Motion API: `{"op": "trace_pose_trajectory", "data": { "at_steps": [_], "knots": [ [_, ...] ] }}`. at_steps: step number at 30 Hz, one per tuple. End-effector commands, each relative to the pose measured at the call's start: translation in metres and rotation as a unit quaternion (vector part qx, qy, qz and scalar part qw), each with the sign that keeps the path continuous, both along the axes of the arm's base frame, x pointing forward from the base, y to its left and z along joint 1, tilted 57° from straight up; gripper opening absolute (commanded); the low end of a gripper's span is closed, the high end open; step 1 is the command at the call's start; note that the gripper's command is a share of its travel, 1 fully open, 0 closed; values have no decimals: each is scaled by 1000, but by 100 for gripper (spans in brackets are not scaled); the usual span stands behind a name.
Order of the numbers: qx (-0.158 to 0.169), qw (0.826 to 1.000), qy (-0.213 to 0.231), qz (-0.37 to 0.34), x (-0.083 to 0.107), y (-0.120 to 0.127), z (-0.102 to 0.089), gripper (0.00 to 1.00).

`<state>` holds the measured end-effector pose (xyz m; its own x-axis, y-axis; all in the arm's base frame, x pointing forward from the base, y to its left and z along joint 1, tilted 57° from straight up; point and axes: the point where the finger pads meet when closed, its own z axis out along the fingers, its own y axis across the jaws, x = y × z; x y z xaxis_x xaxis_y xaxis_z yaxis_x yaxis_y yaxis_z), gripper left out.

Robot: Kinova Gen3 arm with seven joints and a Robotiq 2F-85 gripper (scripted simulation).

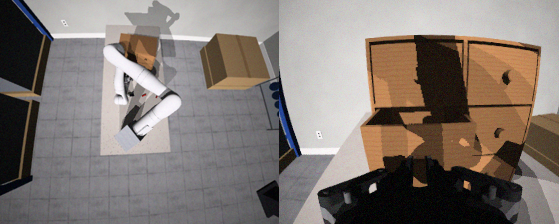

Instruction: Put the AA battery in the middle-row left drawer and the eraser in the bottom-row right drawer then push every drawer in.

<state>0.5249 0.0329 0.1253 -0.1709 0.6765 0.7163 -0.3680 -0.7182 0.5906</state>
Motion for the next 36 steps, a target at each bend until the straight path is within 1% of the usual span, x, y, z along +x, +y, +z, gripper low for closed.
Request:
{"op": "trace_pose_trajectory", "data": {
  "at_steps": [1, 3, 4, 5, 6, 7, 8, 9, 10, 11, 12, 22, 25, 32, 36],
  "knots": [
    [0, 1000, 0, 0, 0, 0, 0, 13],
    [0, 1000, 0, 0, 0, 0, 0, 13],
    [0, 1000, 0, 0, 0, 0, 0, 17],
    [0, 1000, 0, 0, 0, 0, 0, 17],
    [0, 1000, 0, 0, 0, 0, 0, 21],
    [0, 1000, 0, 0, 0, 0, 0, 21],
    [0, 1000, 0, 0, 0, 0, 0, 25],
    [0, 1000, 0, 0, 0, 0, 0, 25],
    [0, 1000, 0, 0, 0, 0, 0, 29],
    [0, 1000, 0, 0, 0, 0, 0, 29],
    [0, 1000, 0, 0, 0, 0, 0, 33],
    [0, 1000, 0, 0, -1, 0, -1, 33],
    [0, 1000, 0, 0, -8, -1, -6, 33],
    [0, 1000, 0, 0, -35, -3, -26, 33],
    [0, 1000, 0, 0, -39, -4, -29, 33]
  ]
}}
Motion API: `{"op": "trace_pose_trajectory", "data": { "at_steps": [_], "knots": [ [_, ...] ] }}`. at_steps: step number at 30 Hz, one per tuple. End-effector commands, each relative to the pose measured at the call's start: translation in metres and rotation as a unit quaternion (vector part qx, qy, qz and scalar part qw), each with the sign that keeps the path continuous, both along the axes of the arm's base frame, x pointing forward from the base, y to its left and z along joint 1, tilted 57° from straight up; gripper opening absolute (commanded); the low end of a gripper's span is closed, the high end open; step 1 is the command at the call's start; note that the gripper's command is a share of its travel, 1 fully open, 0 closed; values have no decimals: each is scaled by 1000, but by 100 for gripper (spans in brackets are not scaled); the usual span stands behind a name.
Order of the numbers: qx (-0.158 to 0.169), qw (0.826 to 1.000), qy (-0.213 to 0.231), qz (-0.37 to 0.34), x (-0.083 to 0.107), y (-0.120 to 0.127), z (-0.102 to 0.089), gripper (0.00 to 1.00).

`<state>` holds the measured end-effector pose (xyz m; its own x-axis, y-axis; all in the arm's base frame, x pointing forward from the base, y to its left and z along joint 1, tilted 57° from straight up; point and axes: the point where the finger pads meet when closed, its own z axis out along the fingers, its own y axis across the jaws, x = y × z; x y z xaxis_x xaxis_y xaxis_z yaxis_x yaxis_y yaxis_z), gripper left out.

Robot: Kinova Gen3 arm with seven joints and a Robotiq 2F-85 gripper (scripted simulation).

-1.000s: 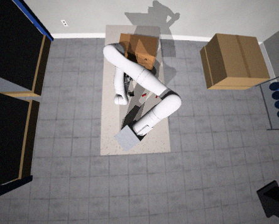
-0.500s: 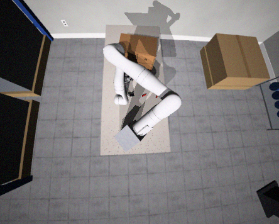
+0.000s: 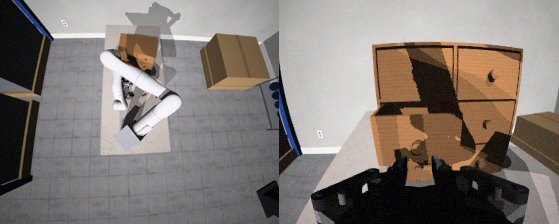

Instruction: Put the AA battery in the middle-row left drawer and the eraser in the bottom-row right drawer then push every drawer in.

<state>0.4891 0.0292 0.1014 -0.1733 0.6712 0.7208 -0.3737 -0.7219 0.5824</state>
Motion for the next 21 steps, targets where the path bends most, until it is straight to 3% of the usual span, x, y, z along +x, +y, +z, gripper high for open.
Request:
{"op": "trace_pose_trajectory", "data": {
  "at_steps": [1, 7, 14, 21],
  "knots": [
    [-4, 1000, 3, 1, -4, 0, -6, 33],
    [-4, 1000, 3, 1, -8, 1, -7, 33],
    [-4, 1000, 3, 1, -39, 7, -19, 33],
    [-4, 1000, 3, 1, -53, 10, -24, 33]
  ]
}}
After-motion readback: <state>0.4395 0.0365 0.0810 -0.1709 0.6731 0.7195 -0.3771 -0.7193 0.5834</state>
